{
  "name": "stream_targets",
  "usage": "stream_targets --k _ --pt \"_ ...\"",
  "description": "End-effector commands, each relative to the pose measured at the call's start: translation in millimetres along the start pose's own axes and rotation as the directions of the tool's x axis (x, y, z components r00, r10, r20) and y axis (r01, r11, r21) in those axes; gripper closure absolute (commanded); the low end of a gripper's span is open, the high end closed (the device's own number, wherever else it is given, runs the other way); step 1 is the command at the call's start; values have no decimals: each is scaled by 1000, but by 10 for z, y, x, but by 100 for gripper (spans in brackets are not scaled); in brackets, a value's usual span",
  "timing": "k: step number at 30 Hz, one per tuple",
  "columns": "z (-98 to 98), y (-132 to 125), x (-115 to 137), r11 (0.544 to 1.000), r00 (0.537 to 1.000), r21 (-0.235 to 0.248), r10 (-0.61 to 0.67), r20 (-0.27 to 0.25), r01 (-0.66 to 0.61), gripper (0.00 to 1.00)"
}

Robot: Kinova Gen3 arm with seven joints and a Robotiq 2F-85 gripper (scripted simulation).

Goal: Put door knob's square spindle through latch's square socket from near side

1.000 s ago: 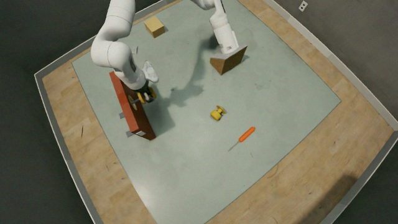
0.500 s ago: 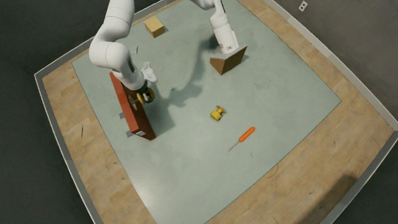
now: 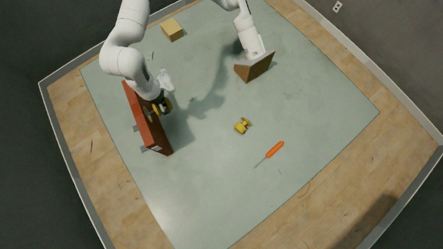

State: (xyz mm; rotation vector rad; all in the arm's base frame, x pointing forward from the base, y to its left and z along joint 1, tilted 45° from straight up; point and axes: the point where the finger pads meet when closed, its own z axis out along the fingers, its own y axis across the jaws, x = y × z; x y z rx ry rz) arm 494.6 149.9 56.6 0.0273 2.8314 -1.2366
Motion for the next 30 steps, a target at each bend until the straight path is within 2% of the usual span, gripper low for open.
stream_targets --k 1,30 --pt "6 -34 -37 1000 1000 10 -7 2 7 37" --pt "-2 -33 -103 1000 1000 9 -6 3 6 37"
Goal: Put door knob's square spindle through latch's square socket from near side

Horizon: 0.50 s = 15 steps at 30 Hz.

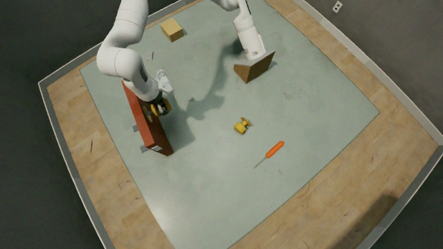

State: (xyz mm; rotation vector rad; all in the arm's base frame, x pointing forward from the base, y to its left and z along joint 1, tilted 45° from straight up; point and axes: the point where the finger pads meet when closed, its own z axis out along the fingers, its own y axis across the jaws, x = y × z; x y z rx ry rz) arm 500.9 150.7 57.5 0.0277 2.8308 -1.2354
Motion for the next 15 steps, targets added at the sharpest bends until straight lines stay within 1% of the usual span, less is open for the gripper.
stream_targets --k 1,15 --pt "7 -33 -45 1000 1000 10 -7 2 7 37" --pt "19 -41 -51 1000 1000 12 -8 -1 8 37"
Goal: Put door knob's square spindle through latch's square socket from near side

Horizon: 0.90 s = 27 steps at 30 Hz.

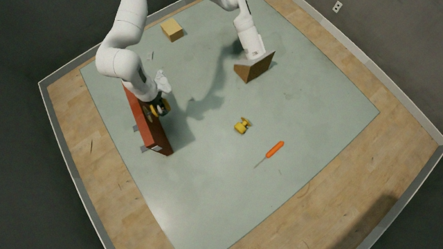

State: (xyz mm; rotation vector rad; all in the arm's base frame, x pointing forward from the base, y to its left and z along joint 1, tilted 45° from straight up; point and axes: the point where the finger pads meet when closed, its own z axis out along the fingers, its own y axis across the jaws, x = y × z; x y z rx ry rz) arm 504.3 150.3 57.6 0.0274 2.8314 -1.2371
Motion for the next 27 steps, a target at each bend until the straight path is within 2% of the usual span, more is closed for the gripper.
stream_targets --k 1,27 --pt "15 -39 -17 1000 1000 12 -8 0 8 37" --pt "12 -40 -68 1000 1000 12 -8 0 8 37"
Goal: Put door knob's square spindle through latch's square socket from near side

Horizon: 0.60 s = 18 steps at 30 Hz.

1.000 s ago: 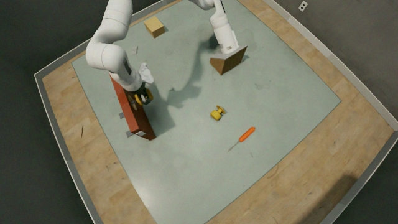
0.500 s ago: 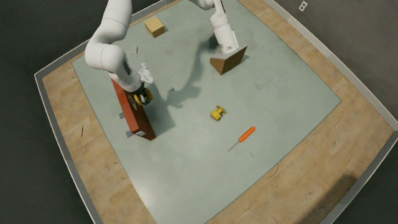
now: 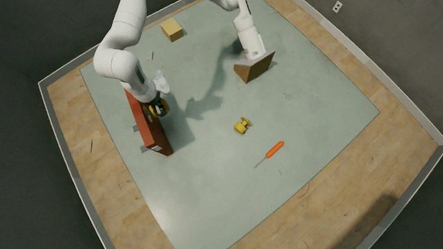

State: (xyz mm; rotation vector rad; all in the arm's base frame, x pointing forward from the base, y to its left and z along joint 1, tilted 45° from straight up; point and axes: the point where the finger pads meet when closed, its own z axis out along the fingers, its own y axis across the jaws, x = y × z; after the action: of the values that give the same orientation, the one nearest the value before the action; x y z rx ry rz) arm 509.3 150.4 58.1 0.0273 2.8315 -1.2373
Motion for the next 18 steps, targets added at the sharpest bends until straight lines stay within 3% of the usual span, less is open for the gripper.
stream_targets --k 1,18 --pt "15 -39 -17 1000 1000 12 -7 0 7 37" --pt "7 -37 -73 1000 1000 10 -7 1 7 37"
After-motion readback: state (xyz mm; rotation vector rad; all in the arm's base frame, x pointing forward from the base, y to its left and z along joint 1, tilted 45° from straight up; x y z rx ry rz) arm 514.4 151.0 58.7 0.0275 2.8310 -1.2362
